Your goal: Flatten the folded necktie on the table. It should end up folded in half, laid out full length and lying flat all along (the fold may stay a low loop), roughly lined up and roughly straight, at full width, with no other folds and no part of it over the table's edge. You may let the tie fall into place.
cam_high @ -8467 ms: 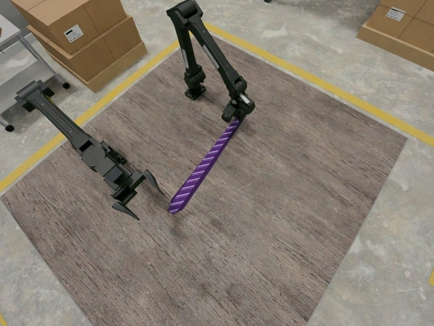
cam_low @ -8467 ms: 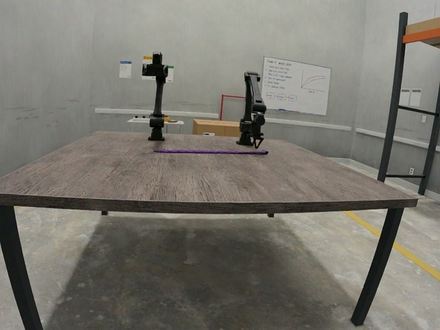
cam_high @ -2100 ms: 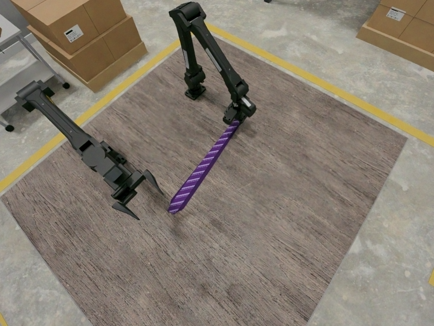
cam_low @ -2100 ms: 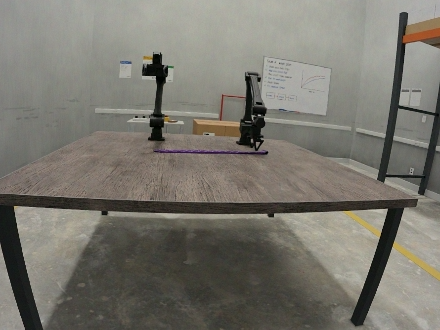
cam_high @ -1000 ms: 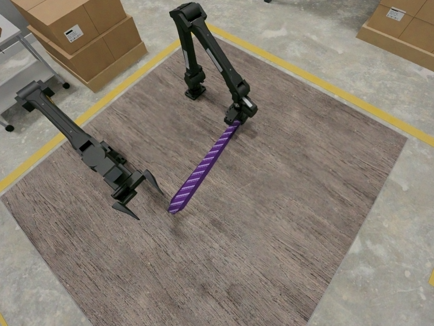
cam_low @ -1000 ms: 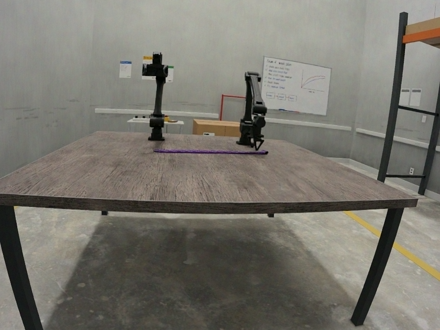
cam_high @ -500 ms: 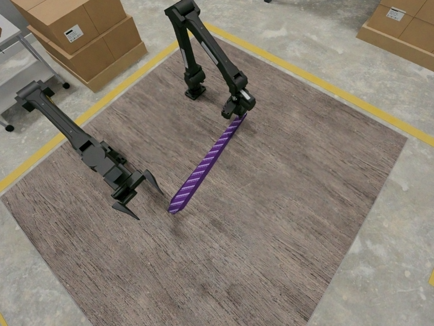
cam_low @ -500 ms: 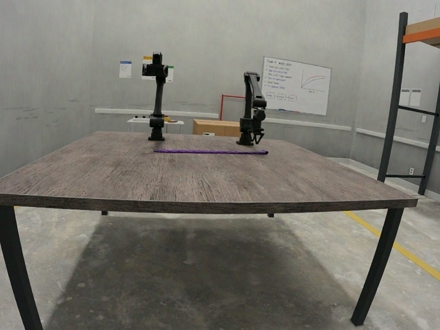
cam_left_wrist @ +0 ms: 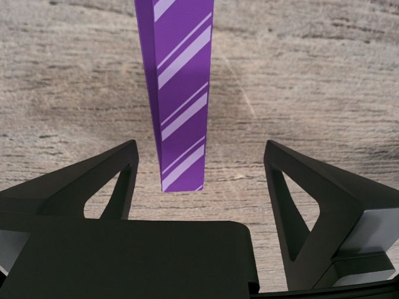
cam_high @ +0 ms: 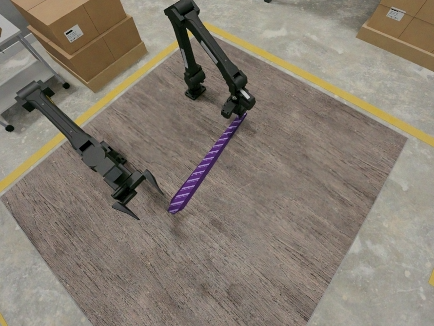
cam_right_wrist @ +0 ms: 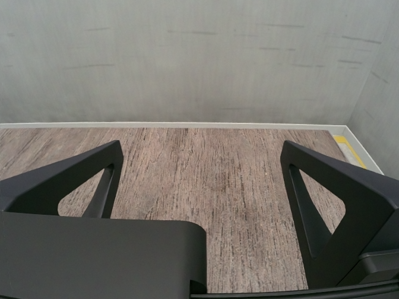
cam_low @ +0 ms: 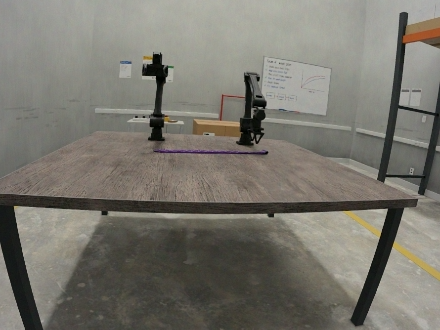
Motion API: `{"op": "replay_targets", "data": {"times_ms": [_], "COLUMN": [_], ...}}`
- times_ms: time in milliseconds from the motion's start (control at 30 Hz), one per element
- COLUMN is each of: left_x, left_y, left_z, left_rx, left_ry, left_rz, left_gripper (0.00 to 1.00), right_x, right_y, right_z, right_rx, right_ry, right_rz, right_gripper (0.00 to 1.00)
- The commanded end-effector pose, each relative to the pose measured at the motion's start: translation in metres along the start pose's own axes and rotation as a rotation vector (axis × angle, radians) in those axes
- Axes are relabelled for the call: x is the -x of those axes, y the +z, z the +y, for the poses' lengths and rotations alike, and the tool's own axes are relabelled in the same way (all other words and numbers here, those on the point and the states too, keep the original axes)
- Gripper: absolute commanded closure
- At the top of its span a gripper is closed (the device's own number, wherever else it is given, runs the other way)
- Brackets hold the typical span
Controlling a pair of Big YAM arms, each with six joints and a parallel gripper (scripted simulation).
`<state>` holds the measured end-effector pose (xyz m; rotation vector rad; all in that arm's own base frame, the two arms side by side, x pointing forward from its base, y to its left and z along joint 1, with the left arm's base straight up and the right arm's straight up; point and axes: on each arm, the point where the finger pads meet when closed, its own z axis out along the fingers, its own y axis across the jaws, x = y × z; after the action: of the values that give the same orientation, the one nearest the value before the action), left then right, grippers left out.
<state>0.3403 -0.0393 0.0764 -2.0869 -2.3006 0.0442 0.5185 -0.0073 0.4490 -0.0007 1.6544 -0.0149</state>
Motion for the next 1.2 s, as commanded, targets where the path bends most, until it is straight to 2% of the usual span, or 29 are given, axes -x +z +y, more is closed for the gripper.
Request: {"op": "replay_targets", "data": {"times_ms": [0, 1167], "left_x": [0.008, 0.038], "left_y": [-0.016, -0.006], "left_z": [0.014, 0.015], "left_rx": [0.045, 0.045], "left_ry": [0.015, 0.014], "left_rz": [-0.007, -0.007], "left_gripper": [0.21, 0.19], "right_x": [0.032, 0.032], "right_y": [-0.001, -0.001], "right_z": [0.007, 0.007], "right_rx": [0.010, 0.010], "right_ry": [0.011, 0.011], "right_rz": [-0.063, -0.063], "right_gripper": [0.00, 0.00]}}
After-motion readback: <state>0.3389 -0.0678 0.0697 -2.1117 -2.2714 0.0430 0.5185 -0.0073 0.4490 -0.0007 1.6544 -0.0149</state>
